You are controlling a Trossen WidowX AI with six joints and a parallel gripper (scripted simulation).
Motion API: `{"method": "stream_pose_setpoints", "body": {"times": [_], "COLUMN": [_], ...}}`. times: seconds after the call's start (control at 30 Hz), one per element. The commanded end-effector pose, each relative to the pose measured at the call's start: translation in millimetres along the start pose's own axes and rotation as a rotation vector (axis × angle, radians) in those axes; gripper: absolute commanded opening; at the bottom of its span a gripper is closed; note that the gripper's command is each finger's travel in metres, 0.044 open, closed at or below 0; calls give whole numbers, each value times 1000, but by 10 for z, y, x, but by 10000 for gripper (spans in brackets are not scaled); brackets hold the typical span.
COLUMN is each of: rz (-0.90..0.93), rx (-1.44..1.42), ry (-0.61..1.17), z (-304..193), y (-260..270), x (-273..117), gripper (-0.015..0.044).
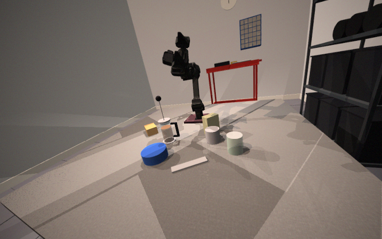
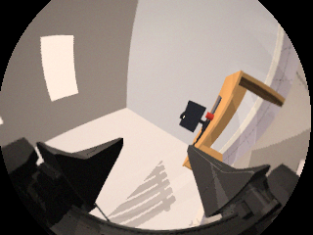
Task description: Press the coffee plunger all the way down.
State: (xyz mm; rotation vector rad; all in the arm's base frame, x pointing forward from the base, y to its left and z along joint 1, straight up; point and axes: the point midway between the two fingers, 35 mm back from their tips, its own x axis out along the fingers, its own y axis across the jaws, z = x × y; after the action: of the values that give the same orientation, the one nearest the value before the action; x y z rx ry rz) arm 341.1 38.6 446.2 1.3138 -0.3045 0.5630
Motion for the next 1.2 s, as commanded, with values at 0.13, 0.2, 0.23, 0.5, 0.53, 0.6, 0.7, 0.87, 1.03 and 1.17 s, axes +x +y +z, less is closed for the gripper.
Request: {"method": "stream_pose_setpoints", "body": {"times": [0.13, 0.2, 0.23, 0.5, 0.53, 0.6, 0.7, 0.87, 1.03, 1.17], "rz": [-165, -302, -377, -968, -1001, -1066, -1160, -1231, -1231, -1230], "rx": [-196, -348, -428, -955, -979, -1025, -1086, -1128, -1128, -1129], "ry": [-38, -48, -46, 172, 196, 249, 337, 418, 418, 419], "z": [225, 402, 493, 1028, 1045, 1072, 1098, 1099, 1041, 962], "y": [-188, -323, -389, -652, -651, -644, -620, -603, -831, -1098], "x": [-2, -57, -106, -919, -987, -1128, -1350, -1548, -1677, -1831], "gripper": [440, 440, 440, 440, 440, 440, 440, 440, 440, 440]}}
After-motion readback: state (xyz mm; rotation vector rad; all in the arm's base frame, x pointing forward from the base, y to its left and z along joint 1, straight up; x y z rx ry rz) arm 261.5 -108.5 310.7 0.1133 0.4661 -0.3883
